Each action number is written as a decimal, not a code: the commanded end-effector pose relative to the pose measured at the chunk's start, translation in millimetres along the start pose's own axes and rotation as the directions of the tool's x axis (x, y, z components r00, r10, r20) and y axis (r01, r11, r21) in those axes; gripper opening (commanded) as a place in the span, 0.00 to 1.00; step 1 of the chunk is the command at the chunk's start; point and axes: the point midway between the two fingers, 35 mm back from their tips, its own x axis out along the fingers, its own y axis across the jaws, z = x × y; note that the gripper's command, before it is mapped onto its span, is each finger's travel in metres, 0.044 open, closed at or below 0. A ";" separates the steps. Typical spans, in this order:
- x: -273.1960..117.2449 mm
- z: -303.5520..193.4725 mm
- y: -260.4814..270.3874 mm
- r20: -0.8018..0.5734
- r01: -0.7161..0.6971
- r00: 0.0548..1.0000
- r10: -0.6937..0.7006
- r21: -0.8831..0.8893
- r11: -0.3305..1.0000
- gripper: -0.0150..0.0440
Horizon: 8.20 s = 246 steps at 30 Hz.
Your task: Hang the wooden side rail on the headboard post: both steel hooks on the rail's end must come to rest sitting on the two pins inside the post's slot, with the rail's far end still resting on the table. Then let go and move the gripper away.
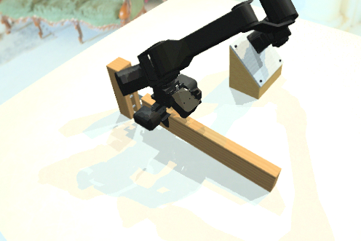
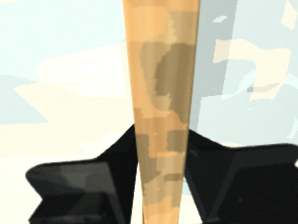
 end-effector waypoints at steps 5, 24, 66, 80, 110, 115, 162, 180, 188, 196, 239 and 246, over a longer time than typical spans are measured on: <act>-5.8 -3.0 -4.1 0.001 0.020 1.000 -0.020 0.000 1.000 0.25; -6.0 -4.7 -5.7 0.001 0.020 1.000 -0.020 0.000 1.000 0.25; -4.6 -8.7 -6.1 0.001 0.020 1.000 -0.020 0.000 1.000 0.25; -3.4 -10.3 -4.5 0.001 0.020 1.000 -0.020 0.000 1.000 0.25; -5.0 -12.8 -5.2 0.001 0.020 1.000 -0.020 0.000 1.000 0.25; -5.4 -13.2 -5.6 0.001 0.020 1.000 -0.020 0.000 1.000 0.25; -4.3 -17.7 -5.5 0.001 0.020 1.000 -0.020 0.000 1.000 0.25; -4.2 -19.7 -3.7 0.001 0.020 1.000 -0.020 0.000 1.000 0.25; -3.4 -20.6 -4.2 0.001 0.020 1.000 -0.020 0.000 1.000 0.25; -4.0 -21.2 -4.8 0.000 0.020 1.000 -0.020 0.000 1.000 0.25; -6.2 -24.7 -7.0 0.000 0.021 1.000 -0.021 -0.001 1.000 0.25; -5.4 -25.5 -6.2 0.000 0.021 1.000 -0.021 -0.001 1.000 0.25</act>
